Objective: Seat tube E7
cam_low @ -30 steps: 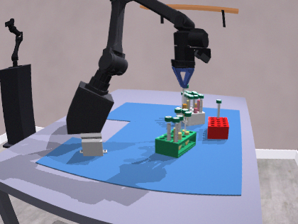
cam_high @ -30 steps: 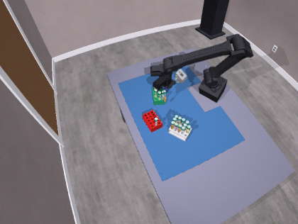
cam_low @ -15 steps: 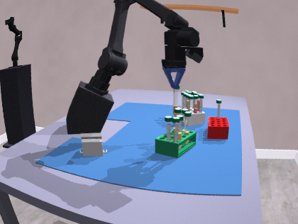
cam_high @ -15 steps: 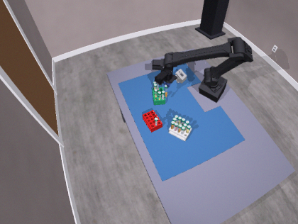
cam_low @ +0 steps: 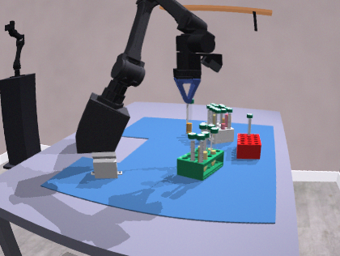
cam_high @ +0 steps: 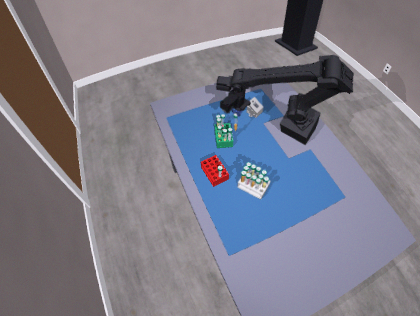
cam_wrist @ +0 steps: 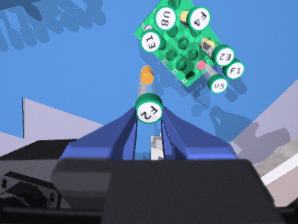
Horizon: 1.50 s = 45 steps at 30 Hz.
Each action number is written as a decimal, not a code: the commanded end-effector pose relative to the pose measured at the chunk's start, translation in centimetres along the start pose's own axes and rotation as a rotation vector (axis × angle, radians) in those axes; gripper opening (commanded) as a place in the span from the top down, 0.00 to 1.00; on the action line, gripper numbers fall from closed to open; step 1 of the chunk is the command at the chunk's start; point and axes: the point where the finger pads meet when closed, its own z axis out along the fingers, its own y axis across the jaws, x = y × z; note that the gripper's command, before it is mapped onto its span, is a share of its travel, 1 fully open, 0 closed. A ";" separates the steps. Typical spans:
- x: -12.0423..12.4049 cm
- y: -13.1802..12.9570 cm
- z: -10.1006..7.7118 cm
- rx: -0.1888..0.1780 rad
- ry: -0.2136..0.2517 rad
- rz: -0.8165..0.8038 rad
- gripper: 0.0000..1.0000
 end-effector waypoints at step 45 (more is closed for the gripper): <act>-3.2 -6.1 -0.7 0.028 -0.013 -0.045 1.00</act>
